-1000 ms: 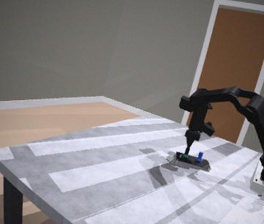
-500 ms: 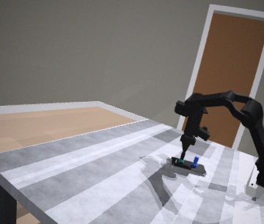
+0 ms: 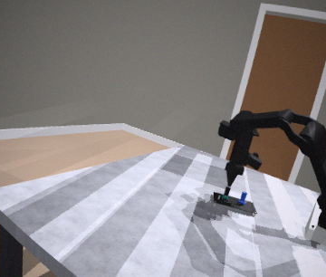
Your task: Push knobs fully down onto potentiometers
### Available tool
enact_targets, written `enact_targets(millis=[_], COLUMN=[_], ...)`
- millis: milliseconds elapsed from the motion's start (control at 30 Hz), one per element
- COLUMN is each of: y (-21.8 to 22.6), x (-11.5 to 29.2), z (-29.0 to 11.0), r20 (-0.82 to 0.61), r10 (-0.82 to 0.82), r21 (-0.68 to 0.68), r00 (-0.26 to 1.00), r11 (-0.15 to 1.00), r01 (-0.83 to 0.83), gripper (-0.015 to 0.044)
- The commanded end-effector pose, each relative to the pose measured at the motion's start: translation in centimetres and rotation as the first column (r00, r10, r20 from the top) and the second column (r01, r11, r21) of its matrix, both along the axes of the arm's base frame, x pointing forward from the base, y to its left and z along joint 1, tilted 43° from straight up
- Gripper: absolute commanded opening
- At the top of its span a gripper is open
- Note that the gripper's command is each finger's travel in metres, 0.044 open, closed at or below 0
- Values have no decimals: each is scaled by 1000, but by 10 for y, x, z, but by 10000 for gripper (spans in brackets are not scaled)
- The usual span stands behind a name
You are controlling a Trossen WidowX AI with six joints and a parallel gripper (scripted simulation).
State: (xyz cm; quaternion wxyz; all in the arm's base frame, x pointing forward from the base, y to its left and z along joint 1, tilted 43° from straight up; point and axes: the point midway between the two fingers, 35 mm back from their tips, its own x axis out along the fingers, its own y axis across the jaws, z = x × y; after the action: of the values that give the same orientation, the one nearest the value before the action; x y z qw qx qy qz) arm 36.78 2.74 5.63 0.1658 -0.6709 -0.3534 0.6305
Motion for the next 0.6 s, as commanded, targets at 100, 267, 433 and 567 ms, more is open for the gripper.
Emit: enact_targets(millis=[100, 267, 433, 567], y=[-11, -38, -46, -45], x=[-18, -84, -153, -174], z=[2, 5, 4, 3], r20=[0, -1, -3, -3], r10=[-3, -6, -4, -3], r21=[-6, -16, -11, -6], r00=[1000, 1000, 1000, 1000], r11=[1000, 1000, 1000, 1000], r01=[3, 6, 4, 3], gripper=[289, 420, 440, 440])
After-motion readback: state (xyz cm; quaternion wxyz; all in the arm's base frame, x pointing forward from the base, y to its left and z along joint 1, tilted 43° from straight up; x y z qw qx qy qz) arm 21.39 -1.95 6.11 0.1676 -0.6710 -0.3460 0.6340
